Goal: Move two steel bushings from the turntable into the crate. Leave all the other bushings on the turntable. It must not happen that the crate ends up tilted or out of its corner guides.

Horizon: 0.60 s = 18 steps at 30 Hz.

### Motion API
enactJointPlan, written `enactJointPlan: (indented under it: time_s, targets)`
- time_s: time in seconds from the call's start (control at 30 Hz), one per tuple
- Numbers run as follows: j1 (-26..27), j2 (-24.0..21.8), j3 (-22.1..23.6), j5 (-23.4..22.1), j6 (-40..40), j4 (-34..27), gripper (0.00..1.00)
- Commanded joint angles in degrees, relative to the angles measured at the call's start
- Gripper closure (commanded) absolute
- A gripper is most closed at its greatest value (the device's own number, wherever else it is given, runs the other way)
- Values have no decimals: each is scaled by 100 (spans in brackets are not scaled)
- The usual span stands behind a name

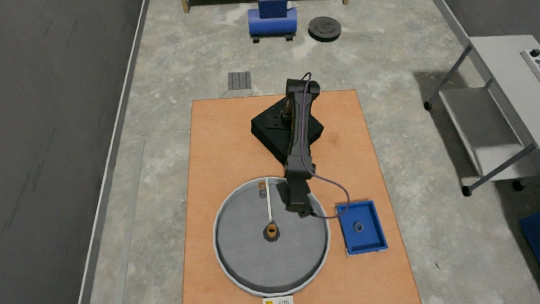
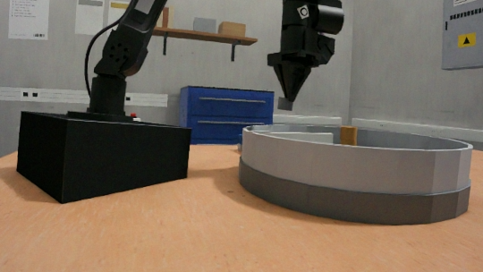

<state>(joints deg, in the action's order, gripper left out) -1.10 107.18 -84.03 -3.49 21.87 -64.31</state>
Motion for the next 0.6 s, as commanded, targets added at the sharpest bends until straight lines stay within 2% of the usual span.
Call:
enactJointPlan:
  time_s: [0.0, 0.07, 0.17, 0.37, 0.4, 0.47, 0.57]
  targets:
    - [-360, -193, -206, 48, -633, -66, 100]
    - [-689, 45, -280, 77, -954, -74, 100]
    - [-1192, 163, -482, 101, -1448, -115, 100]
    - [-2194, 657, -1249, 184, -2439, -297, 100]
    - [-2328, 760, -1407, 199, -2575, -344, 100]
    - [-2328, 760, -1407, 199, -2575, -344, 100]
    - [-2658, 1107, -1951, 245, -2925, -555, 100]
